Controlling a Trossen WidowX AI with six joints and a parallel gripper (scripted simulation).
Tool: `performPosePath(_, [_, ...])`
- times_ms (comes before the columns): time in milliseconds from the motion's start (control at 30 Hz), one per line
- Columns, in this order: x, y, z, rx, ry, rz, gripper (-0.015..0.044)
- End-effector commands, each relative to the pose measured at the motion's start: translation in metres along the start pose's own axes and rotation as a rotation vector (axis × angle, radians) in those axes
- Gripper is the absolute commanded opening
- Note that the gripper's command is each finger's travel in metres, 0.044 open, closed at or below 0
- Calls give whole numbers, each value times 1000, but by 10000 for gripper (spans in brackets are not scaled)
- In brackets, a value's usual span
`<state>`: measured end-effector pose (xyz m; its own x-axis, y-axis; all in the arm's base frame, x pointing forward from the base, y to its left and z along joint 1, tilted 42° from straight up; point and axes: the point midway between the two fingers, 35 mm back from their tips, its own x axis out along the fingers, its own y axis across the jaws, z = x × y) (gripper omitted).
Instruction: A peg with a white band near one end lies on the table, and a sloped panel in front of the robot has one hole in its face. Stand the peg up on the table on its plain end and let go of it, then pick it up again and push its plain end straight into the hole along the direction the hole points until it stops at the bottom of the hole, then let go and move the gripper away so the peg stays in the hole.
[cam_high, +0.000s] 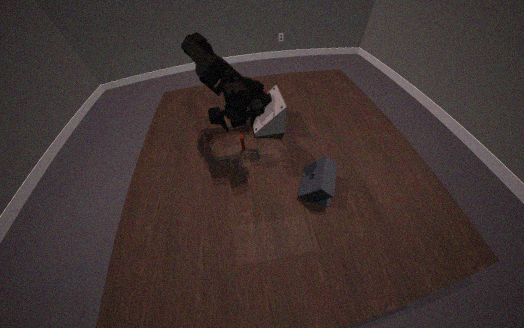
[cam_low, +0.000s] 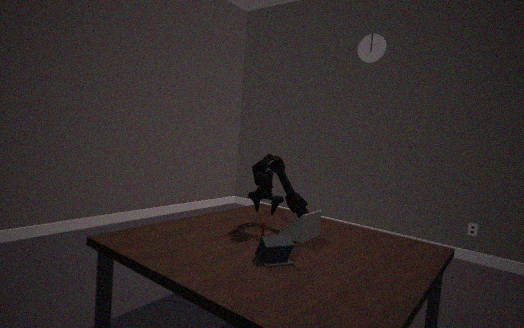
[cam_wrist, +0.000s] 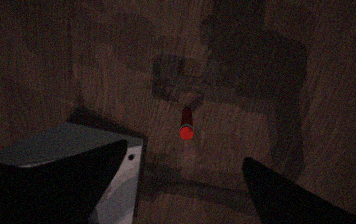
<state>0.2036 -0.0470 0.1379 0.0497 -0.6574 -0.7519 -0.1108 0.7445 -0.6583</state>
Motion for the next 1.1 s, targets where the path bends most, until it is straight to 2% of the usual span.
performPosePath(0, [1, -1, 0, 107, -2, -4, 440])
performPosePath(1067, [6, -1, 0, 924, -3, -3, 440])
